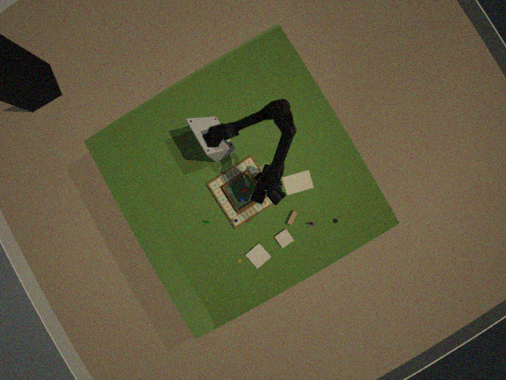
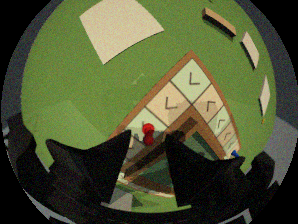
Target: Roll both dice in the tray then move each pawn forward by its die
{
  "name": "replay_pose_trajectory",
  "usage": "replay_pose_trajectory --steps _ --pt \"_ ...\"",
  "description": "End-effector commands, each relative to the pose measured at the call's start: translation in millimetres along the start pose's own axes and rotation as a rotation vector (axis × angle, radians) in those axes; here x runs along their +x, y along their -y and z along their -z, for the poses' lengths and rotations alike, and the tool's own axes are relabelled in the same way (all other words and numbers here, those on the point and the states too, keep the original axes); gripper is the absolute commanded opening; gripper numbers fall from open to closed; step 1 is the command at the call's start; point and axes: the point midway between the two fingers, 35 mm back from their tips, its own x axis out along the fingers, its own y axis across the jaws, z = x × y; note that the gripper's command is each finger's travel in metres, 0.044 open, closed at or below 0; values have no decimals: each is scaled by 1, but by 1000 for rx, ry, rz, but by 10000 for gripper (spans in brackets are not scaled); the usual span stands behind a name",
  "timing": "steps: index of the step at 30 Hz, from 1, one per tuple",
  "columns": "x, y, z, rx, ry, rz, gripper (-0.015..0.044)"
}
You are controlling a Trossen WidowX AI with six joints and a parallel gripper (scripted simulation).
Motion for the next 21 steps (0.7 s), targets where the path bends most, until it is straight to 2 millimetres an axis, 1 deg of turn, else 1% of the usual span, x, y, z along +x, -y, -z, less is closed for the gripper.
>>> replay_pose_trajectory --steps 1,6,11,21 --pt "7 1 2 8 -2 2 200" --pt "12 0 2 9 -2 1 200" --pt "12 0 2 9 -2 1 69" --pt "12 0 2 9 -2 1 2"
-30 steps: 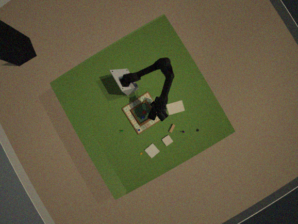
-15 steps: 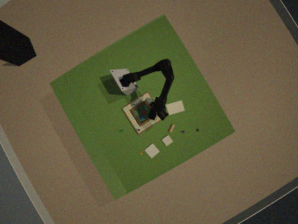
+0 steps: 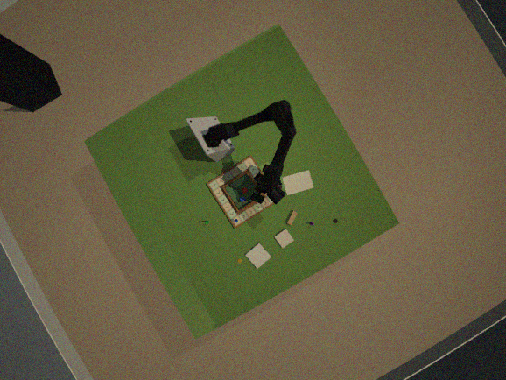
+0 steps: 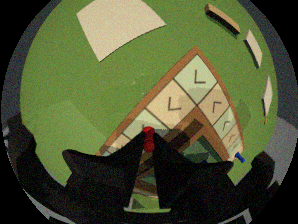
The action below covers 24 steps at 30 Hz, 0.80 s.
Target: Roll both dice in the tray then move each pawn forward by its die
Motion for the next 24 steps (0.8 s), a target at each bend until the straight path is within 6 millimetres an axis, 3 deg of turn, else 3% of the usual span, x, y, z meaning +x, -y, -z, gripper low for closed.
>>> replay_pose_trajectory --steps 1,5,15,24 --pt "0 1 0 5 -1 3 0" --pt "-8 3 -1 5 -3 7 0" --pt "-64 11 -5 4 -11 18 0" --pt "-118 6 -3 5 -6 10 0"
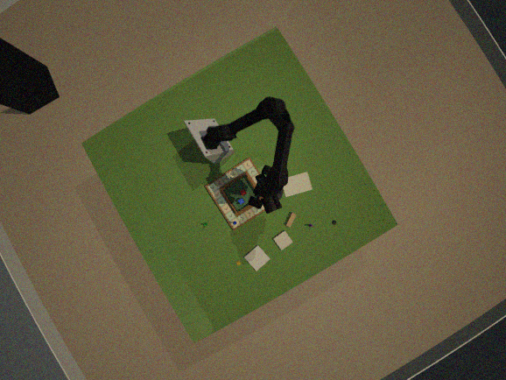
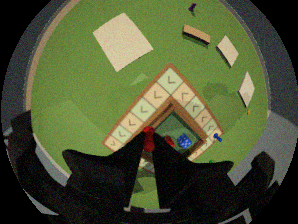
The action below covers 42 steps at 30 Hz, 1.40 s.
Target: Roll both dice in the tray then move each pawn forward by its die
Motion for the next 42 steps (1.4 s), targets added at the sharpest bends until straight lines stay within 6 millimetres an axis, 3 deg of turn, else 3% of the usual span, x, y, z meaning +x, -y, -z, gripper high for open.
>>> replay_pose_trajectory --steps 1,7,13,42 --pt "-27 -3 0 -10 9 2 0" --pt "-30 -5 1 -10 10 1 0" --pt "-20 -17 11 -9 8 3 0" --pt "32 -73 86 -4 9 3 0"
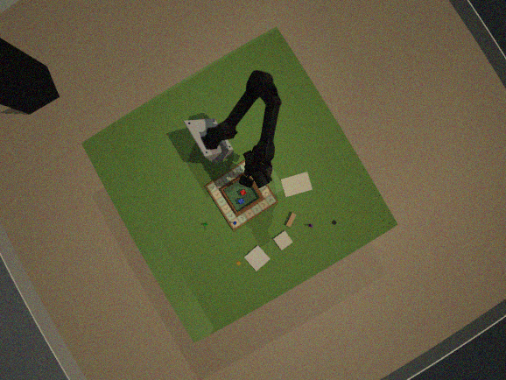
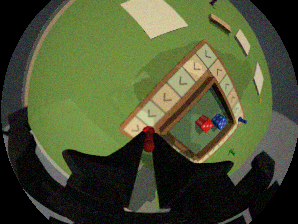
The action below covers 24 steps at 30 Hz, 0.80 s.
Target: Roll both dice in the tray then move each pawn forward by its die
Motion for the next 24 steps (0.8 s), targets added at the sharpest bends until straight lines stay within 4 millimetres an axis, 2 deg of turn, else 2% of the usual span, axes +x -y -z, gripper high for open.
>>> replay_pose_trajectory --steps 1,10,15,24 --pt "7 -8 12 2 5 -3 0" --pt "21 -20 39 1 5 -9 0" --pt "26 -20 39 1 3 -7 0" --pt "52 -20 39 1 4 -8 0"
